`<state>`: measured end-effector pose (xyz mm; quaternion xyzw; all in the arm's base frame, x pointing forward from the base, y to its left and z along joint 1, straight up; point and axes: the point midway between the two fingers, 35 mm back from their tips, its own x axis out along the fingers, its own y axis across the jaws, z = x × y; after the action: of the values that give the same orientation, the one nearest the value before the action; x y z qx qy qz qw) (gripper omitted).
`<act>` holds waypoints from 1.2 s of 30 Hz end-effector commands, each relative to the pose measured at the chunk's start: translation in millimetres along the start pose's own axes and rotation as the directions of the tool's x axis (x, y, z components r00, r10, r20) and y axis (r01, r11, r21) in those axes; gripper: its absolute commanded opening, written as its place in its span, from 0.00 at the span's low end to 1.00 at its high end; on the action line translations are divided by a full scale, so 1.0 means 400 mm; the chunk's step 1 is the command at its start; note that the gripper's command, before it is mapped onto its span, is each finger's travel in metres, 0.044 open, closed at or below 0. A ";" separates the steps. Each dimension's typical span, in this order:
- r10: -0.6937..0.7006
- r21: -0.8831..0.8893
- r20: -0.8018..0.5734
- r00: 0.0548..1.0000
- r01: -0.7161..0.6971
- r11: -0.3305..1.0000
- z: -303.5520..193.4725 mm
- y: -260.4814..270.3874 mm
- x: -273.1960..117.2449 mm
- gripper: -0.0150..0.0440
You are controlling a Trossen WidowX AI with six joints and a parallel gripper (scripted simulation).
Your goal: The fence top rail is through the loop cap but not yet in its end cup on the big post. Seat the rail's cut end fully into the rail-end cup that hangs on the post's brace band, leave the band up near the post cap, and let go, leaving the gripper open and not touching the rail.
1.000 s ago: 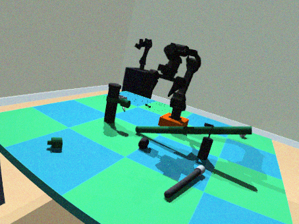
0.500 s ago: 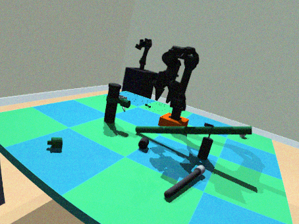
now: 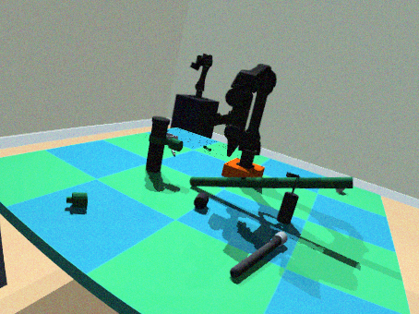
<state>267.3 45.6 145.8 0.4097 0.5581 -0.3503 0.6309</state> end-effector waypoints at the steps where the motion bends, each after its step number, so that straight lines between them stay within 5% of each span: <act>1: -0.099 0.295 -0.028 0.995 0.103 0.950 -0.025 0.006 0.034 1.00; 36: -0.098 0.295 -0.028 0.995 0.102 0.950 -0.029 -0.007 0.173 1.00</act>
<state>269.7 56.0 82.3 0.4722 0.5237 -0.4565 0.5426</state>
